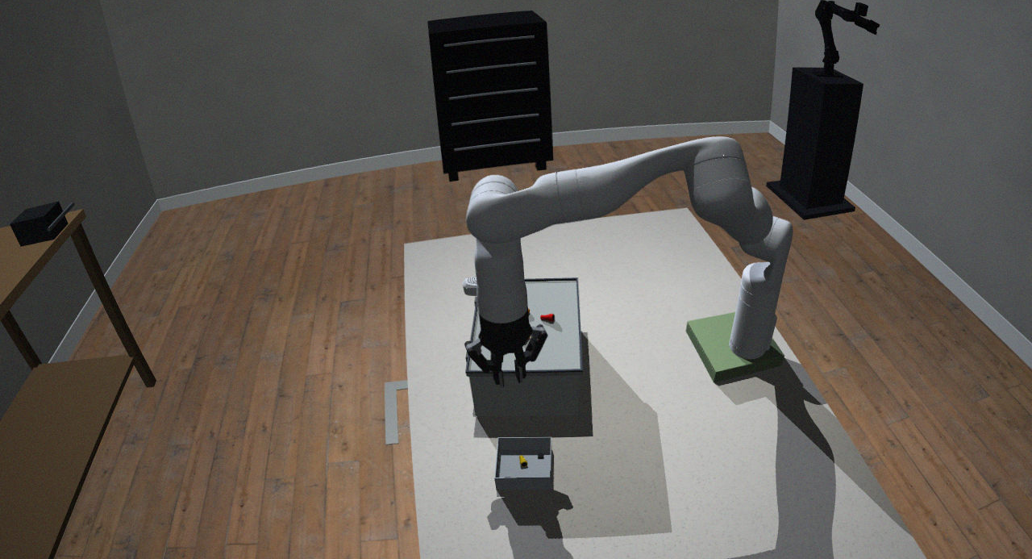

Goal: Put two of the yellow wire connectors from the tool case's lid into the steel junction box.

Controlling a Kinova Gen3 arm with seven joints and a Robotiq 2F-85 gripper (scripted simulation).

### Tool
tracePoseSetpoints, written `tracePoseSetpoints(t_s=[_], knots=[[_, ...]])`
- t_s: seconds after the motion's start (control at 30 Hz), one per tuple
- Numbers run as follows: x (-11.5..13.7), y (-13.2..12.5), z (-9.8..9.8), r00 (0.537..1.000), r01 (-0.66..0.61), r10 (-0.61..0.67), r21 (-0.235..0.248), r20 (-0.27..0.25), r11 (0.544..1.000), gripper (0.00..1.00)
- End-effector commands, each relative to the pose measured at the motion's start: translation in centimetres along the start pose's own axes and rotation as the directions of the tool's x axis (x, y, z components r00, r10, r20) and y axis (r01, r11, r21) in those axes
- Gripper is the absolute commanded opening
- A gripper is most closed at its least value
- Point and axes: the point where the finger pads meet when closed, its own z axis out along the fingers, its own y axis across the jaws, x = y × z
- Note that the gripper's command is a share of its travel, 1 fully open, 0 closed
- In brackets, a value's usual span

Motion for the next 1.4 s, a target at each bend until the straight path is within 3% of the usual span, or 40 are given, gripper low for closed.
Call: tracePoseSetpoints(t_s=[0.0,0.1,0.2,0.6,0.67,0.77,0.93,1.07,1.37], knots=[[5.7,-0.5,0.1,1.0,-0.006,0.006,0.002,0.002,1.0,0.36],[6.7,-0.6,0.1,1.0,-0.001,0.001,0.002,0.002,1.0,0.36],[10.9,-0.5,0.3,1.0,0.019,-0.019,0.002,0.002,1.0,0.36],[21.6,1.1,0.7,0.998,0.07,-0.07,0.002,0.002,0.998,0.36],[21.6,1.1,0.7,0.998,0.07,-0.07,0.002,0.002,0.998,0.36],[25.7,2.3,0.9,0.996,0.09,-0.09,0.002,0.002,0.996,0.36],[29.3,3.6,1.0,0.994,0.108,-0.108,0.002,0.001,0.994,0.36],[30.9,4.3,1.1,0.993,0.117,-0.117,0.002,0.001,0.993,0.36],[31.2,4.4,1.1,0.993,0.118,-0.118,0.002,0.001,0.993,0.36]])
